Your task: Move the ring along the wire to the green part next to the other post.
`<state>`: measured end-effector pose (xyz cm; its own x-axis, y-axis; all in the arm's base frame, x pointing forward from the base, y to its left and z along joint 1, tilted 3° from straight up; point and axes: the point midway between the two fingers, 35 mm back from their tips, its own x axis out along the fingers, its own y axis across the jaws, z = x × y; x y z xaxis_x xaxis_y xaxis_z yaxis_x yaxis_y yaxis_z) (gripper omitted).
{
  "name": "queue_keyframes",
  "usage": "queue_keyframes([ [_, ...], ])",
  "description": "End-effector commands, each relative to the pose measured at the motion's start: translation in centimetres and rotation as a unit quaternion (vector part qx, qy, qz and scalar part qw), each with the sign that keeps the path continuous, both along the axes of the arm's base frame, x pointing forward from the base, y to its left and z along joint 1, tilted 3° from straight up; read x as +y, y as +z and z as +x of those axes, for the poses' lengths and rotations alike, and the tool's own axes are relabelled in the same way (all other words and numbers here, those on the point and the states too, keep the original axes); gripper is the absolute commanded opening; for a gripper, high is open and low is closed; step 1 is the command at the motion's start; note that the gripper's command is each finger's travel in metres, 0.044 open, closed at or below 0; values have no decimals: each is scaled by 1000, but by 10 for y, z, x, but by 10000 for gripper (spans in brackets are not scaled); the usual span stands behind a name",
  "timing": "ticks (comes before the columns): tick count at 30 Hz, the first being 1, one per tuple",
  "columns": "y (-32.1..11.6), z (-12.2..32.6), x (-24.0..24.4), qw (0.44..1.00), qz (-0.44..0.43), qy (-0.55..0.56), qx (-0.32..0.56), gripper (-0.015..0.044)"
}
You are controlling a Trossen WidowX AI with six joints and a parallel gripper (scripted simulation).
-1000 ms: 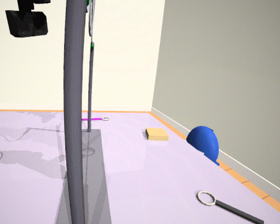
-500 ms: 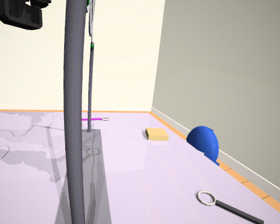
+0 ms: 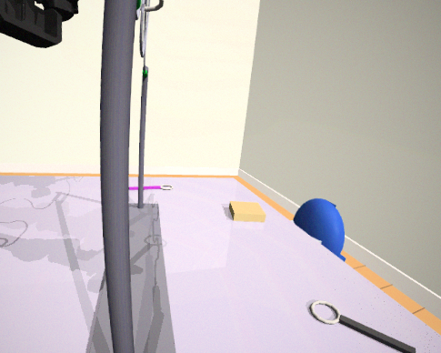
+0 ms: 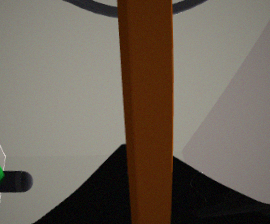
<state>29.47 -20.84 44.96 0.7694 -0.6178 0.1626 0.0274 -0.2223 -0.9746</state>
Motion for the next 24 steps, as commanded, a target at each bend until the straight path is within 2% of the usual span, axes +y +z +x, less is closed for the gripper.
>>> queue_keyframes([
  [1, -6, 0, -1, 1000, 0, 2, 1, -150],
  [14, -38, -1, -4, 996, 89, -1, -18, -150],
  [24, -73, -2, 1, 979, 200, -5, -40, -150],
])
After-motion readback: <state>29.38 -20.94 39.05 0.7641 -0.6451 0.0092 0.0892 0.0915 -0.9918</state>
